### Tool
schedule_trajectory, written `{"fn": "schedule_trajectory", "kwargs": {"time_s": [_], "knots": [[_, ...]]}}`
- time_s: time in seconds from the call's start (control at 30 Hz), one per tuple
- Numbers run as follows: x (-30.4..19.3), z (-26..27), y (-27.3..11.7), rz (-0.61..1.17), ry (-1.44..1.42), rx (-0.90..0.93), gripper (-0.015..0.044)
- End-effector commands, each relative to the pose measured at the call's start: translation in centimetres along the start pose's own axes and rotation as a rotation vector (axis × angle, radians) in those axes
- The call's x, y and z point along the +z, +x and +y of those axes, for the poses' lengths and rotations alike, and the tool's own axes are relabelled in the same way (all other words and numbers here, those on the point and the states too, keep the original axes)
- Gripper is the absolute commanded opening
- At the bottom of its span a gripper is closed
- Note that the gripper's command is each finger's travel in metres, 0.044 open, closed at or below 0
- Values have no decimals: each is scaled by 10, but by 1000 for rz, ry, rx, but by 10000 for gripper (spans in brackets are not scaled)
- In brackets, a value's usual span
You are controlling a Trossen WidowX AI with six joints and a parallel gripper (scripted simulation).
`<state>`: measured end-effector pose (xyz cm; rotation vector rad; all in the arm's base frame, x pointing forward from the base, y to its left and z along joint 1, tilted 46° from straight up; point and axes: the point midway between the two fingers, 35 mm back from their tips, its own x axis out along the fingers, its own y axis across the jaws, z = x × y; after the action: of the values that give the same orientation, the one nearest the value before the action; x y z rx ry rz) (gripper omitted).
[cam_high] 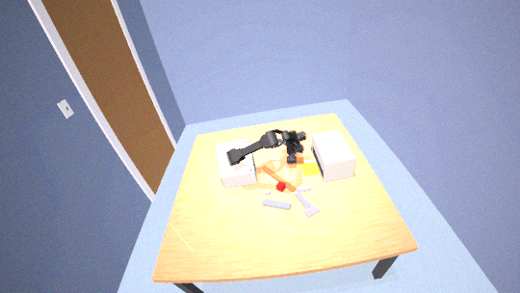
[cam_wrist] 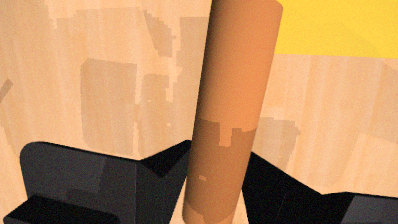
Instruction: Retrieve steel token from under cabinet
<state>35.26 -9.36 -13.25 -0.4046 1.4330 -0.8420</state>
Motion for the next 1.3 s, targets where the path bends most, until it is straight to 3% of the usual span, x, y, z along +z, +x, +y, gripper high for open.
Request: {"fn": "schedule_trajectory", "kwargs": {"time_s": [0.0,1.27], "knots": [[-8,0,1,3,1,-2,0],[-52,1,1,5,-1,-2,0]]}}
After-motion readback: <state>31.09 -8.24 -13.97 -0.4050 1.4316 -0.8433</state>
